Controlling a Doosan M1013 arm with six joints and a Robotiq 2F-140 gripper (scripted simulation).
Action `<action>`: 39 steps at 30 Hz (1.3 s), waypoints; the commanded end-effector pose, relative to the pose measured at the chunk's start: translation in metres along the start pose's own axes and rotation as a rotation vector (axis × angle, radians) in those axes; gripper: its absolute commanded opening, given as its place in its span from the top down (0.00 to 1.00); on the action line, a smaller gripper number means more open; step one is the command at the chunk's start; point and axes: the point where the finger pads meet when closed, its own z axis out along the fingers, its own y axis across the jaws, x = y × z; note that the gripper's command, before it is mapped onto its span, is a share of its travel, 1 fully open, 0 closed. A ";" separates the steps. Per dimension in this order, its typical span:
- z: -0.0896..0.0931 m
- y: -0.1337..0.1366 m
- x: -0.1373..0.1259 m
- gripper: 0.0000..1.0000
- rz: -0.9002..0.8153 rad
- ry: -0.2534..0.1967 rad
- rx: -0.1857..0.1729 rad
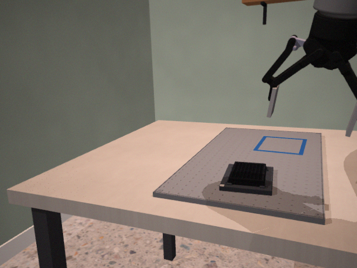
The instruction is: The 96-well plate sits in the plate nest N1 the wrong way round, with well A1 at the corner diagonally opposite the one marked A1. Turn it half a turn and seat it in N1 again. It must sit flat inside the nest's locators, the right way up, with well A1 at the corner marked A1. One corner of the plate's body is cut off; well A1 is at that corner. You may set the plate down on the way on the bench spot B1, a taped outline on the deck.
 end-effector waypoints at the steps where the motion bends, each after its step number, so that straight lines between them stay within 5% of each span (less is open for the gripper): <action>1: 0.014 0.010 -0.003 0.00 -0.022 0.017 0.033; 3: 0.022 0.016 -0.004 0.00 -0.044 0.041 0.065; 10: 0.039 0.030 -0.009 0.00 -0.065 0.067 0.094; 19: 0.068 0.056 -0.019 0.00 -0.117 0.155 0.152; 28: 0.090 0.078 -0.029 0.00 -0.135 0.194 0.166; 39: 0.118 0.108 -0.047 0.00 -0.172 0.294 0.175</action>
